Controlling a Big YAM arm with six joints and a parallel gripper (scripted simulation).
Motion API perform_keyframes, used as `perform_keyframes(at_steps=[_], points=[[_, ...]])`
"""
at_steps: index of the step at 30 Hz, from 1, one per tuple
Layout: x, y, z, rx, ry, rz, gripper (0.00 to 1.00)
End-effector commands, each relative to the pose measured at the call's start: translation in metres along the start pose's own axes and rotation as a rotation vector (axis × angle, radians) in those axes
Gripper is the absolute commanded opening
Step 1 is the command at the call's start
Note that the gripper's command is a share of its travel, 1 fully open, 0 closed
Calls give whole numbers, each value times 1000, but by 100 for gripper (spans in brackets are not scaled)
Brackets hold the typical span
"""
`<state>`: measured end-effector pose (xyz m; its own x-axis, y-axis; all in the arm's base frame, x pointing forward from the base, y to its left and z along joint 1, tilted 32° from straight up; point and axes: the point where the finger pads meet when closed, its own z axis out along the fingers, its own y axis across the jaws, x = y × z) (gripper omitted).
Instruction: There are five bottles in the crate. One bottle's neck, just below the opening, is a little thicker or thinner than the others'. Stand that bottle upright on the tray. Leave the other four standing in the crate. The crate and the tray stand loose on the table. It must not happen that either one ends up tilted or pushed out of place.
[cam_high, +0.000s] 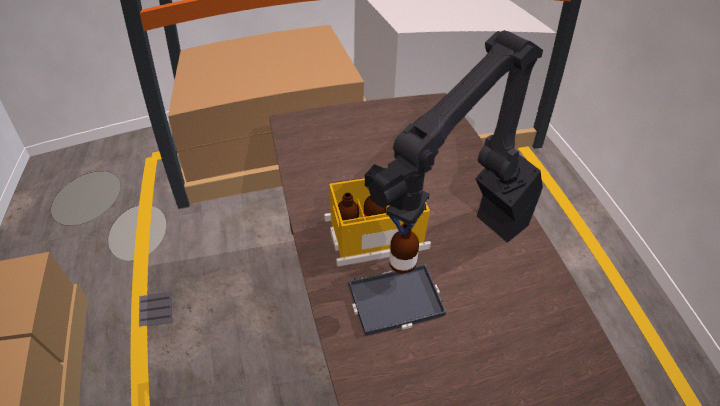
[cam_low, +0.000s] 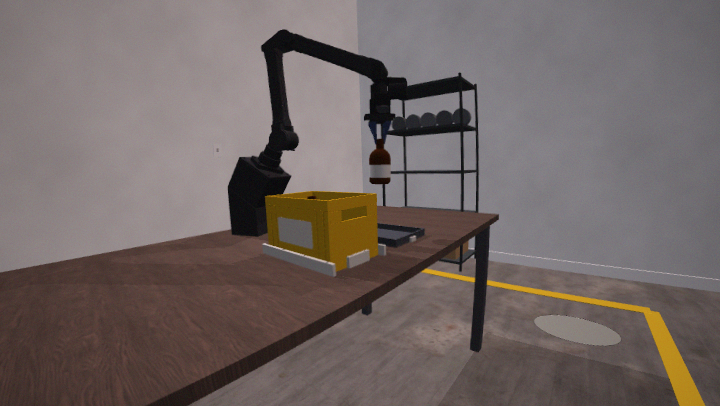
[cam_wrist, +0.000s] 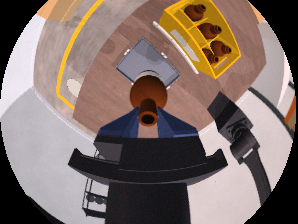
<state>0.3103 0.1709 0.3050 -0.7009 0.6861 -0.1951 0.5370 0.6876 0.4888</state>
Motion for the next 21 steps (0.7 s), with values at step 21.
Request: perform_keyframes(at_steps=[21], points=[[0,6,-14,-49,-16,2,0]])
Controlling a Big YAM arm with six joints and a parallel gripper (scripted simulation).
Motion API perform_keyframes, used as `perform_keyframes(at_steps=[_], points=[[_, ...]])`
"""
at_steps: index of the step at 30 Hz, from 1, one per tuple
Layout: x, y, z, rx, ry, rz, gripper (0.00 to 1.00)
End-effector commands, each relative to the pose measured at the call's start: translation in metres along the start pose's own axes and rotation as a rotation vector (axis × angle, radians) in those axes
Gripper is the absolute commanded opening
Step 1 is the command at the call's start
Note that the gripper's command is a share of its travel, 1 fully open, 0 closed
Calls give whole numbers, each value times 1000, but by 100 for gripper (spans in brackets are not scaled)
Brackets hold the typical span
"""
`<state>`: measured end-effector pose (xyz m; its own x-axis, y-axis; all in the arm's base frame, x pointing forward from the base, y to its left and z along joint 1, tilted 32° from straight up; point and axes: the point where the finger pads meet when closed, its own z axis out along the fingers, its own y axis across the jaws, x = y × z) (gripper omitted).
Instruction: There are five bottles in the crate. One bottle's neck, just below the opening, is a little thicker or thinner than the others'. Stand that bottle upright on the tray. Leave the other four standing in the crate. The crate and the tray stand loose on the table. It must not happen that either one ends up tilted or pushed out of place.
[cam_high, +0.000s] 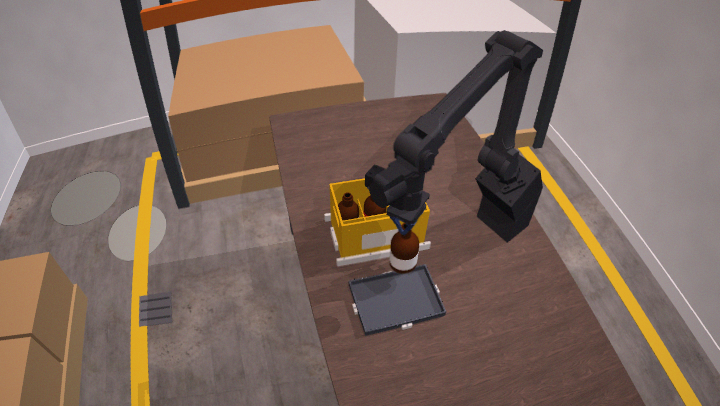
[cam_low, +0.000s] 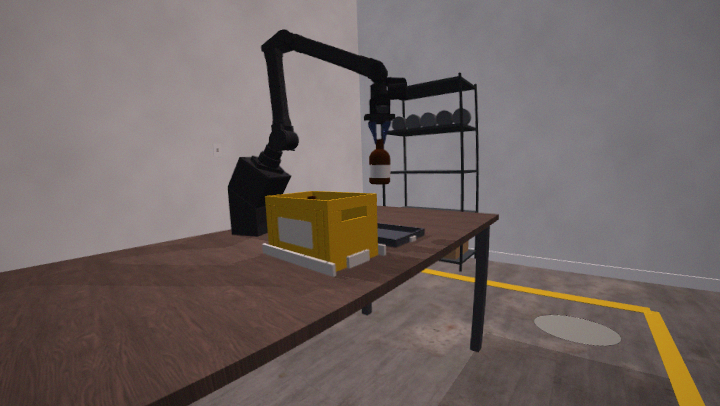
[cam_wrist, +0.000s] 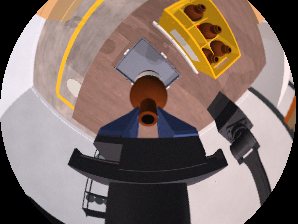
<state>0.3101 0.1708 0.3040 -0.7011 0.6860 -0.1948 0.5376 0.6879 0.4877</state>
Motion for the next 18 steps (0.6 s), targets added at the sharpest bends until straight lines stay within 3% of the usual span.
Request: perform_keyframes(at_steps=[1,18], points=[[-1,7,-14,-50,-16,2,0],[0,3,-12,-45,-16,2,0]])
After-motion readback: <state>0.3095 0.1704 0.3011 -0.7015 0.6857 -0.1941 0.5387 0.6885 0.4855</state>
